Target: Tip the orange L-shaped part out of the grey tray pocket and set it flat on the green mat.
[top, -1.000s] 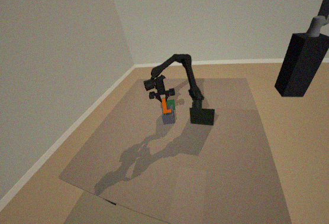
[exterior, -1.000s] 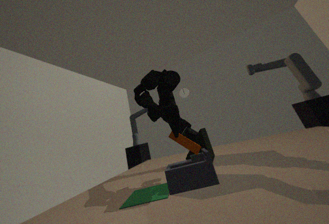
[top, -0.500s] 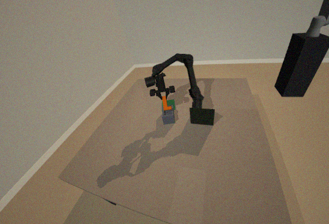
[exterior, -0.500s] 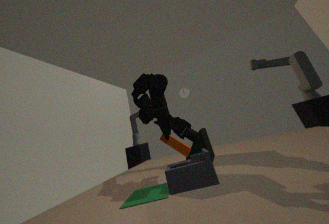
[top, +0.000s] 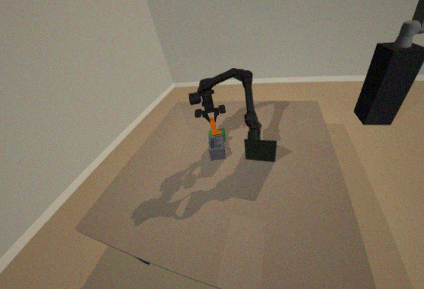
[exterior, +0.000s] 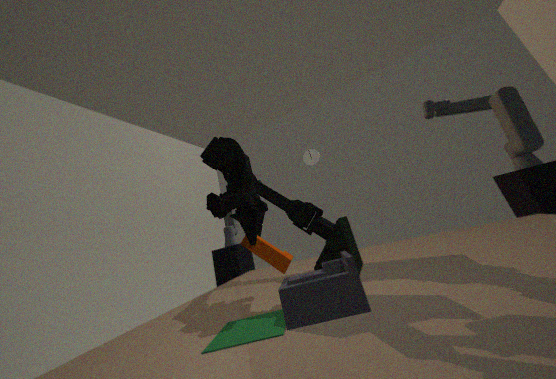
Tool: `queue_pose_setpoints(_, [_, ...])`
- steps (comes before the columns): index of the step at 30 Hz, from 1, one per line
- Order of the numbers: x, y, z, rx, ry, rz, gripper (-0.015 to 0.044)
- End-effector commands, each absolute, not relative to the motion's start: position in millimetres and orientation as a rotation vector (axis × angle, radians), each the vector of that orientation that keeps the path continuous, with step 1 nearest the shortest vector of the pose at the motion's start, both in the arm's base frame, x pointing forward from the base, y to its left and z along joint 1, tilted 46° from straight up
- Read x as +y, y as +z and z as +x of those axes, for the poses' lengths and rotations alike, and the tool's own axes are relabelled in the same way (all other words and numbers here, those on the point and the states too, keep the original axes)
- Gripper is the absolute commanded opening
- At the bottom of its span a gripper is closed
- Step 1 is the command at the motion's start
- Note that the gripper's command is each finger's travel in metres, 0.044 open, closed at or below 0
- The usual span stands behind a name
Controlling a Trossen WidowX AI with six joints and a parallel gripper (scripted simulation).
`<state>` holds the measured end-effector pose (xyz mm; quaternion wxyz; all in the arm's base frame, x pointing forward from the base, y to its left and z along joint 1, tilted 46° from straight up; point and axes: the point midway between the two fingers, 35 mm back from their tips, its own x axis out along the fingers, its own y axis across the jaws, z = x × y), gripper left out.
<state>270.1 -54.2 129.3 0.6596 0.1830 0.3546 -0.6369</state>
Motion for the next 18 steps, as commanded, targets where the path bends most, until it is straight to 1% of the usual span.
queue_pose_setpoints(1, [-68.6, 146.6, 273.6, 0.791, -1.440, 0.421, 0.0000])
queue_pose_setpoints(11, [-97.8, 176.3, 279.6, 0.788, -1.440, 0.420, 0.0000])
queue_pose_setpoints(18, [-99.0, 176.5, 279.7, 0.788, -1.440, 0.420, 0.0000])
